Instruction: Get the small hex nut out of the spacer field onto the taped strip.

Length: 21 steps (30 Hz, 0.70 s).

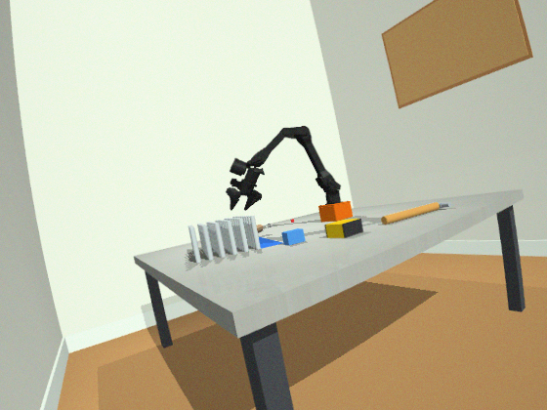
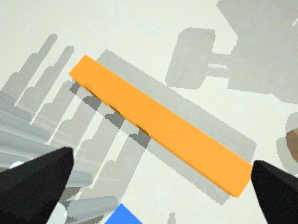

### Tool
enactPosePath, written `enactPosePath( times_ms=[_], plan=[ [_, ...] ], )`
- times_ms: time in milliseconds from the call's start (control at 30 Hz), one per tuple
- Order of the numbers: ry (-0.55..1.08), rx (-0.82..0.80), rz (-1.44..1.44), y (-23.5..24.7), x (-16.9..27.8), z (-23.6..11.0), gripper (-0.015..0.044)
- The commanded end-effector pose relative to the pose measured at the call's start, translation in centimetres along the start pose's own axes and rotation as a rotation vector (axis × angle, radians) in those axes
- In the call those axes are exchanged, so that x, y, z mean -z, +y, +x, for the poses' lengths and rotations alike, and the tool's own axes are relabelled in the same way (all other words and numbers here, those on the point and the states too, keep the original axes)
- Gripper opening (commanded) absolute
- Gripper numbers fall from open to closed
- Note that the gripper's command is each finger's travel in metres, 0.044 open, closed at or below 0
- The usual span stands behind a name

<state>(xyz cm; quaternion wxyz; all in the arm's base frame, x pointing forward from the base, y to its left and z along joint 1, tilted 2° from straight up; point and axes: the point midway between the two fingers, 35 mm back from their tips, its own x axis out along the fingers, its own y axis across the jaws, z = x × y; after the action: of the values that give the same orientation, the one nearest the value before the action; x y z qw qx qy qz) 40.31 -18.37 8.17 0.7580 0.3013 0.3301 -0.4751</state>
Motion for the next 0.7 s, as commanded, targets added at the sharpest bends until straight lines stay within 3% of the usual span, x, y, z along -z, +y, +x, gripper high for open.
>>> enactPosePath(
  times_ms=[0,300,567,667],
  plan=[
    [0.061,0.186,0.268,-4.0,-2.5,1.6,0.0440],
    [0.097,0.721,0.970,-15.2,-6.8,1.0,0.0440],
    [0.096,0.732,0.983,-15.4,-6.7,1.2,0.0440],
    [0.096,0.732,0.983,-15.5,-4.8,4.2,0.0440]
  ],
)
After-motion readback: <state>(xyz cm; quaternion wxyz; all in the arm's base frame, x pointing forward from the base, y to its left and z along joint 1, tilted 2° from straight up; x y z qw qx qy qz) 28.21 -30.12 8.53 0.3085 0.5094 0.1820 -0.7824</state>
